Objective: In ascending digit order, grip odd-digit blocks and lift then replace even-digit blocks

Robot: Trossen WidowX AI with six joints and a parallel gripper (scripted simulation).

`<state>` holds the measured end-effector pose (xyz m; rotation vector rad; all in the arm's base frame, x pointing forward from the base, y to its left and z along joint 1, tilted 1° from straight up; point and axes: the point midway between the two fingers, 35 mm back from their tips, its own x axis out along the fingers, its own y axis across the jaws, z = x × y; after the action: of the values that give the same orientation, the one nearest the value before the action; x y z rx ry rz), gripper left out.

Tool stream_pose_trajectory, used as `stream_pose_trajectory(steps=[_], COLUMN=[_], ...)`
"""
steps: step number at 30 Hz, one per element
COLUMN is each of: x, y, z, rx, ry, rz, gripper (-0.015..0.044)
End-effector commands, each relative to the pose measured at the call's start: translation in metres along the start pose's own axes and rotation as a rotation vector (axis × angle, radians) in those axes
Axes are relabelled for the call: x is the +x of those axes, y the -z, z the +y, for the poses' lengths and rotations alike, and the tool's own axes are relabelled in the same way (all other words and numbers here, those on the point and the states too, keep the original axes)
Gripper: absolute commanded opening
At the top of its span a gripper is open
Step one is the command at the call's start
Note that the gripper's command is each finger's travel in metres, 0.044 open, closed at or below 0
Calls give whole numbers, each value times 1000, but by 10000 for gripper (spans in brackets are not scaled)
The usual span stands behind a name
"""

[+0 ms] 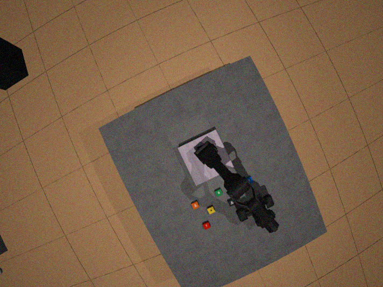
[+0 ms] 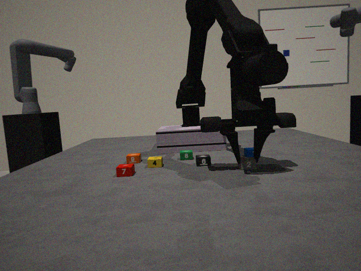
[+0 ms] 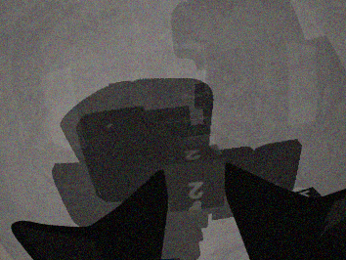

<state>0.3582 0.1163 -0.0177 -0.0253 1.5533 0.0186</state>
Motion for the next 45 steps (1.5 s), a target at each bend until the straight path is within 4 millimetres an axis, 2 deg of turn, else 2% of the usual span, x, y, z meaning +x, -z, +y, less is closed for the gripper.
stream_pose_trajectory(steps=[1, 10, 23, 33, 45], x=[0, -13, -13, 2, 2], y=[-3, 0, 0, 0, 0], z=[0, 0, 0, 0, 0], rx=[-11, -5, -5, -5, -5], ry=[1, 3, 3, 3, 3], rz=[-10, 4, 4, 4, 4], gripper=[120, 120, 120, 120, 120])
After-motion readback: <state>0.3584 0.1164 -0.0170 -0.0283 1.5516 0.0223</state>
